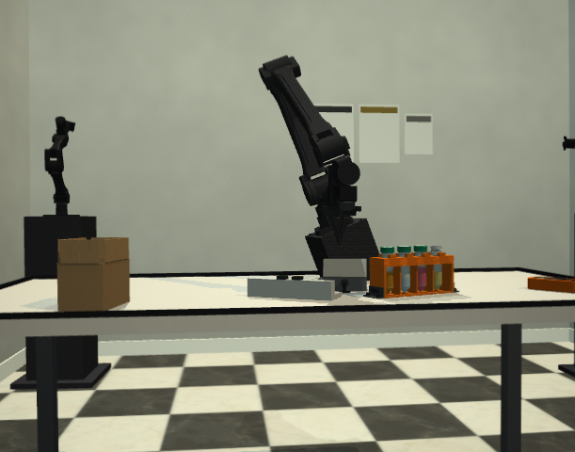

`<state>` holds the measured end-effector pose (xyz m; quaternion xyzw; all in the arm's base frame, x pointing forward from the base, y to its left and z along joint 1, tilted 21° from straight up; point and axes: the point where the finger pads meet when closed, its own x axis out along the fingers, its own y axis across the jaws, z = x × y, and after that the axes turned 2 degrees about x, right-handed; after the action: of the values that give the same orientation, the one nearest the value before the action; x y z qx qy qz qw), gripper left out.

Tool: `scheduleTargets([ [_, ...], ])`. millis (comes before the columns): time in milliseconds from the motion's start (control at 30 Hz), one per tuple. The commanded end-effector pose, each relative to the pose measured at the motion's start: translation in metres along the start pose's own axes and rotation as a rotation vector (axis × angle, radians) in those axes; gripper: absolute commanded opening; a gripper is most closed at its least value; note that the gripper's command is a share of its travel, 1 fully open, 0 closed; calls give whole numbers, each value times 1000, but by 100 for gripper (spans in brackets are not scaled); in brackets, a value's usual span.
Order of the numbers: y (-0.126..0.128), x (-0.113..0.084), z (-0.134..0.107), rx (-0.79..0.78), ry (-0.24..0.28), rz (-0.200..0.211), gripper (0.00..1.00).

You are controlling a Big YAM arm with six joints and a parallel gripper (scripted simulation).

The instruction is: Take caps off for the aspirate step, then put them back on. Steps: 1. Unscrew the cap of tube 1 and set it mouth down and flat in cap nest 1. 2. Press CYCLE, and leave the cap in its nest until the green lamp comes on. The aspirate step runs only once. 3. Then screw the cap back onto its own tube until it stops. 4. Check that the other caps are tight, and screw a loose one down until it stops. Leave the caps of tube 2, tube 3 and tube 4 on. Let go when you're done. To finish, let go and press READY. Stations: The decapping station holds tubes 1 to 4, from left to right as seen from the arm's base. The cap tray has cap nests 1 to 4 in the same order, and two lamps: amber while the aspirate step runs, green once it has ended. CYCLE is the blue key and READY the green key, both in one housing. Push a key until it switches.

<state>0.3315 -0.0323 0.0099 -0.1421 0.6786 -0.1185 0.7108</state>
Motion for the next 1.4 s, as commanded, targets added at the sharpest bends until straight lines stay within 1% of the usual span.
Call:
scheduleTargets([
  [0,9,-7,-1,-31,-69,9,0],
  [33,13,-4,-8,-12,-68,9,0],
  [333,50,19,-70,-10,-66,9,0],
  [400,58,27,-86,-14,-54,8,0],
  [467,58,27,-86,-14,-54,8,0],
  [500,61,18,-65,-1,-88,15,0],
  [567,55,20,-65,20,-80,13,0],
  [600,55,21,-65,21,-79,13,0],
  [633,56,24,-79,-11,-54,9,0],
  [700,56,24,-79,-11,-54,9,0],
  [733,53,35,-89,5,-31,1,0],
  [900,53,50,-86,-16,-34,2,0],
  [933,54,46,-77,-9,-50,5,0],
  [1033,57,45,-75,-18,-57,7,0],
  [1067,59,37,-70,-20,-86,14,0],
  [1367,58,38,-69,-13,-84,13,0],
])
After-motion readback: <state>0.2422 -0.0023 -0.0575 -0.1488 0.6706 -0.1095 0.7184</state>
